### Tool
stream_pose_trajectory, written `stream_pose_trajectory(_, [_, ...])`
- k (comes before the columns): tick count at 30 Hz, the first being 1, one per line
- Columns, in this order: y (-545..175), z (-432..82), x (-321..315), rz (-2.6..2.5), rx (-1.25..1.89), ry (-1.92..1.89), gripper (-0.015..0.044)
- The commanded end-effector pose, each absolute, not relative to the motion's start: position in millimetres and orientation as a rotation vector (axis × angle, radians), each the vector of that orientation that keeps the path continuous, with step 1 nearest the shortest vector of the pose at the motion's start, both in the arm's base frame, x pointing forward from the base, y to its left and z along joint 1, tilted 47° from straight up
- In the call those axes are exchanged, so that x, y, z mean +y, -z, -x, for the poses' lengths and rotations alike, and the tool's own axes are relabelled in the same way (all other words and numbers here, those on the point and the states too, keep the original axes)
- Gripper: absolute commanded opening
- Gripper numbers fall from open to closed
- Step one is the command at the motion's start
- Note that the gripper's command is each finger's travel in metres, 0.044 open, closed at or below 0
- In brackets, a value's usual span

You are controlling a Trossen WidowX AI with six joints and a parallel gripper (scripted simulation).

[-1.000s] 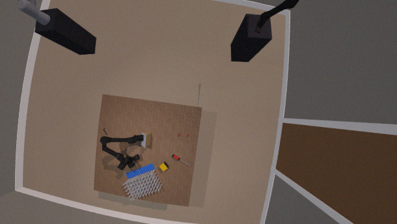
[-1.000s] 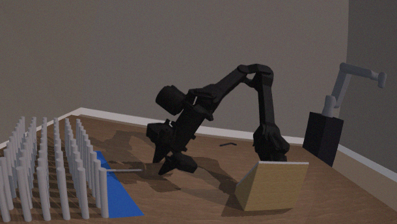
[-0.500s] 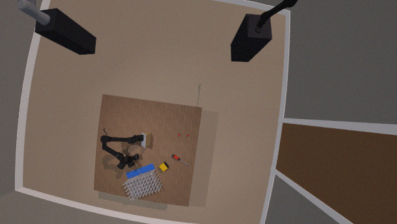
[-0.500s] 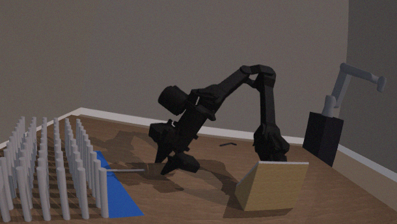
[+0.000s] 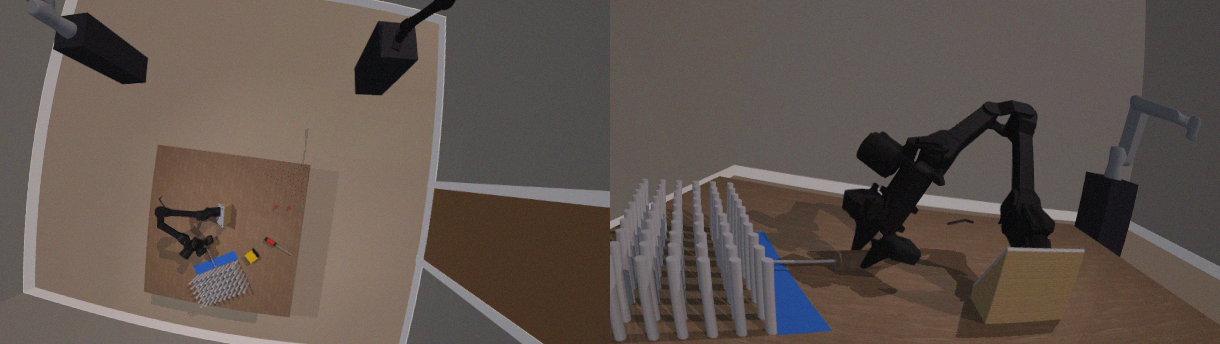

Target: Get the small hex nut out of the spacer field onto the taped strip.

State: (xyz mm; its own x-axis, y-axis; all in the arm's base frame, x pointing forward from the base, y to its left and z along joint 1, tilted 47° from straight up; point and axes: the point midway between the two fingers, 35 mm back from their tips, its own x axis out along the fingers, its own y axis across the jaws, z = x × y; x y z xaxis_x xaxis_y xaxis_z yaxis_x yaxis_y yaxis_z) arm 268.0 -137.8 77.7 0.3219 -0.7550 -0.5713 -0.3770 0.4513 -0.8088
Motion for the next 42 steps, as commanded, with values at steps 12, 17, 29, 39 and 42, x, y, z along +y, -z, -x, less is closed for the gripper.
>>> stream_pose_trajectory(12, [-84,-269,-132,1.148,1.284,0.338,0.0000])
stream_pose_trajectory(17, [-87,-271,-130,1.147,1.283,0.339,0.0000])
stream_pose_trajectory(29, [-92,-273,-124,1.146,1.282,0.341,0.0000])
stream_pose_trajectory(39, [-101,-259,-123,1.145,1.282,0.342,0.0000])
stream_pose_trajectory(42, [-104,-251,-123,1.145,1.283,0.341,0.0000])
